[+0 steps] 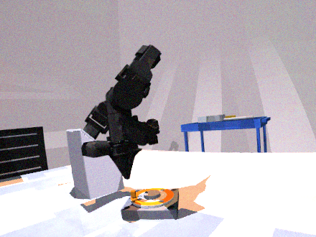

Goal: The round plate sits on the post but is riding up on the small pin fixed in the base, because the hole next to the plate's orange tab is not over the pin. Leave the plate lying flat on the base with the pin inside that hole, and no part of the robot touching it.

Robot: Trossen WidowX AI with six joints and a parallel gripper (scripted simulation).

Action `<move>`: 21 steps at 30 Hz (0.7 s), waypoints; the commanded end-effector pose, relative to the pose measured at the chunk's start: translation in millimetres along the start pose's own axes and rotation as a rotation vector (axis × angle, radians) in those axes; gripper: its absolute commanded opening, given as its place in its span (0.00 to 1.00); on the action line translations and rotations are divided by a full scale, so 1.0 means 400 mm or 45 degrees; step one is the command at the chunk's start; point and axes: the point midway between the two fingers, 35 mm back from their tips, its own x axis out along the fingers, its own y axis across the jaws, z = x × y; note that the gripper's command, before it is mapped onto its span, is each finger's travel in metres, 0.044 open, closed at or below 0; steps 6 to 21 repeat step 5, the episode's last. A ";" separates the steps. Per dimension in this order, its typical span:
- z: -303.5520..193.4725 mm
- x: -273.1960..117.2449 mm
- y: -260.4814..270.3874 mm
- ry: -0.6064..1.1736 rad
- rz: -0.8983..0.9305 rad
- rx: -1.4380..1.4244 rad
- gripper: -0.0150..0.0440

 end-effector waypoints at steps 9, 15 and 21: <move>-0.001 0.001 0.000 0.001 0.001 0.007 0.25; -0.001 0.001 0.000 0.001 0.001 0.007 0.25; -0.001 0.001 0.000 0.001 0.001 0.007 0.25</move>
